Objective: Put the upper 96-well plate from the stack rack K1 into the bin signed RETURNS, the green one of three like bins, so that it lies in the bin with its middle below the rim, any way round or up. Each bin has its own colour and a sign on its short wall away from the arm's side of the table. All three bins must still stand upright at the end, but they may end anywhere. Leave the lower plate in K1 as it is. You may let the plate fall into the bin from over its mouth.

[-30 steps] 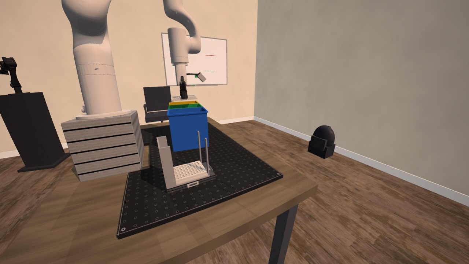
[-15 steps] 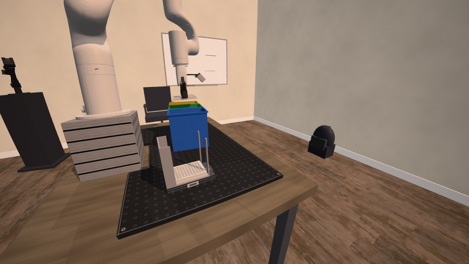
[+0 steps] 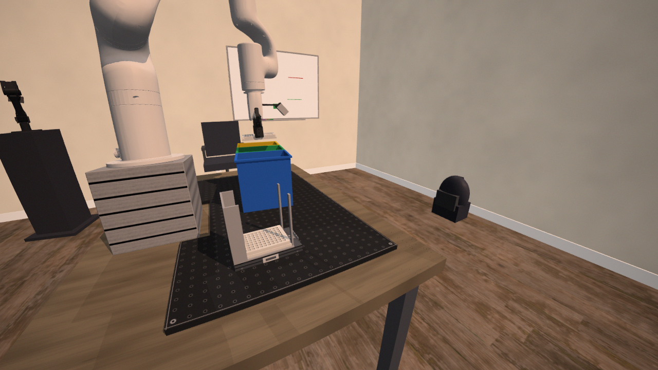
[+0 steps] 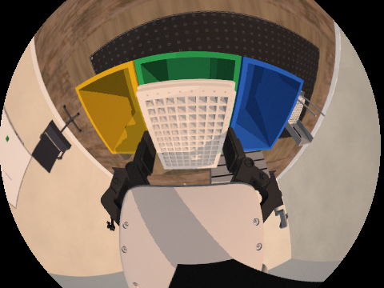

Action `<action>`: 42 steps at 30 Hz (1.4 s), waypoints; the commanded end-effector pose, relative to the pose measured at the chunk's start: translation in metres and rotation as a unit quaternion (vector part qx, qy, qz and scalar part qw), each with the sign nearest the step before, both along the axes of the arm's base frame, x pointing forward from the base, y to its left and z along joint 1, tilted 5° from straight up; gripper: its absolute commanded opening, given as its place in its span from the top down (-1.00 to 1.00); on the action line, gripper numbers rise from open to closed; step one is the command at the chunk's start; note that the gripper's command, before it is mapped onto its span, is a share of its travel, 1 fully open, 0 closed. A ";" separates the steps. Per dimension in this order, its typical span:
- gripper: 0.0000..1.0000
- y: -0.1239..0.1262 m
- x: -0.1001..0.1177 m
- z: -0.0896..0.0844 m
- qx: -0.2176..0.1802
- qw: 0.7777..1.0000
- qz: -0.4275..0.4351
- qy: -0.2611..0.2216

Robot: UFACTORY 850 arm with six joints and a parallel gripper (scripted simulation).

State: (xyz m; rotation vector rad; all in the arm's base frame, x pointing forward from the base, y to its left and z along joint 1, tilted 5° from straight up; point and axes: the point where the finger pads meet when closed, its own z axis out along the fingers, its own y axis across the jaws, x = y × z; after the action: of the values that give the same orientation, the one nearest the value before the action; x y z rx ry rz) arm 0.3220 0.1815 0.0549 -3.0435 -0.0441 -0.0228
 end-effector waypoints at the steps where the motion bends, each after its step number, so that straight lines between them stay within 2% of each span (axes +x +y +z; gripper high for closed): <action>1: 1.00 0.000 0.001 0.001 -0.008 1.000 0.001 0.012; 19: 1.00 -0.001 0.001 0.001 -0.008 1.000 0.001 0.012; 32: 1.00 0.001 0.001 -0.017 -0.008 1.000 0.001 0.012; 42: 1.00 0.001 0.001 -0.018 -0.008 1.000 0.001 0.012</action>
State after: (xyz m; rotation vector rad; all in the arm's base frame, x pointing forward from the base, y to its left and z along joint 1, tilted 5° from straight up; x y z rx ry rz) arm 0.3223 0.1819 0.0375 -3.0660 -0.0451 0.0267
